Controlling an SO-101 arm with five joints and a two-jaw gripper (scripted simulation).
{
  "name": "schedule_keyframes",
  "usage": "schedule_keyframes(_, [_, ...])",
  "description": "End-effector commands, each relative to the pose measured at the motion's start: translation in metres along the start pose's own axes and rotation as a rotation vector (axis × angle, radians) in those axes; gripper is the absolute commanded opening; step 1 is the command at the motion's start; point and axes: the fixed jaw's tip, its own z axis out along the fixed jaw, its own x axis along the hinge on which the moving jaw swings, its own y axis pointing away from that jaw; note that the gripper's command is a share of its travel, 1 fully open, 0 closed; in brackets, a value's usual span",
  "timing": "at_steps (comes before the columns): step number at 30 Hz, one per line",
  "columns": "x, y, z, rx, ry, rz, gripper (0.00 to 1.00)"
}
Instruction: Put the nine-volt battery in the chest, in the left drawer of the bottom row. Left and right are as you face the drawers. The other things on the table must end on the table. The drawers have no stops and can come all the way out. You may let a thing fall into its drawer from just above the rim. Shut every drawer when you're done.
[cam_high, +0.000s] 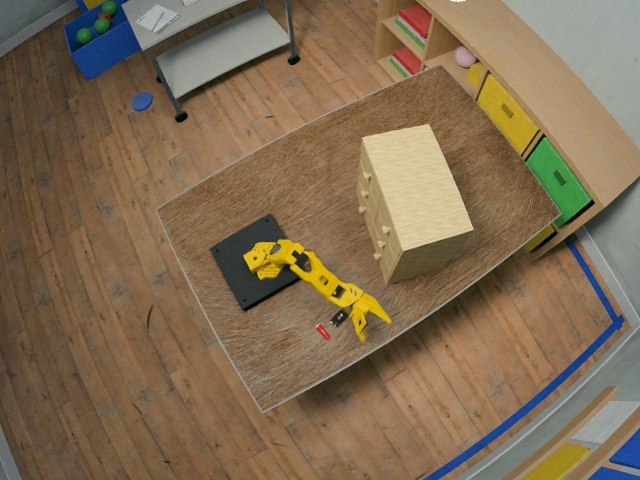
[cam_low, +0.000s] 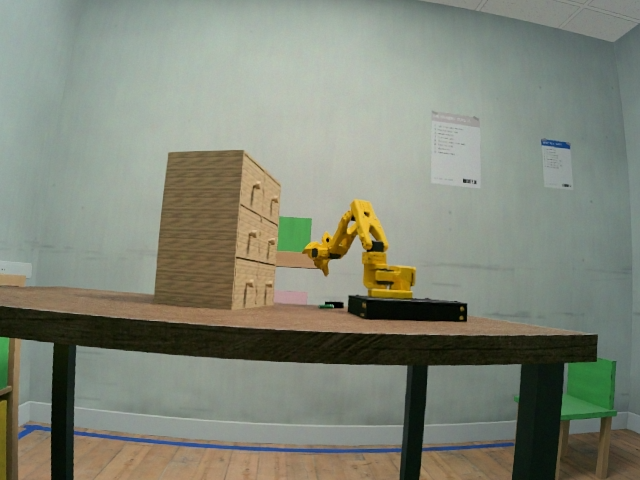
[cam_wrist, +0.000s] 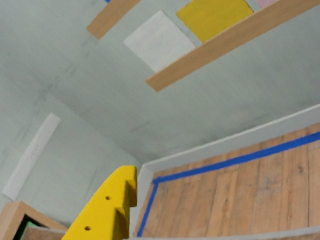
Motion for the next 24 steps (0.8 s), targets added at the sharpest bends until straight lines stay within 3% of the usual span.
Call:
schedule_keyframes(1, [0.009,0.017,-0.005,0.012,0.085,-0.051,0.50])
schedule_keyframes(10, [0.025,0.041,-0.017,0.014,0.221,-0.142,0.50])
schedule_keyframes(24, [0.053,0.077,-0.059,-0.011,0.471,-0.331,0.50])
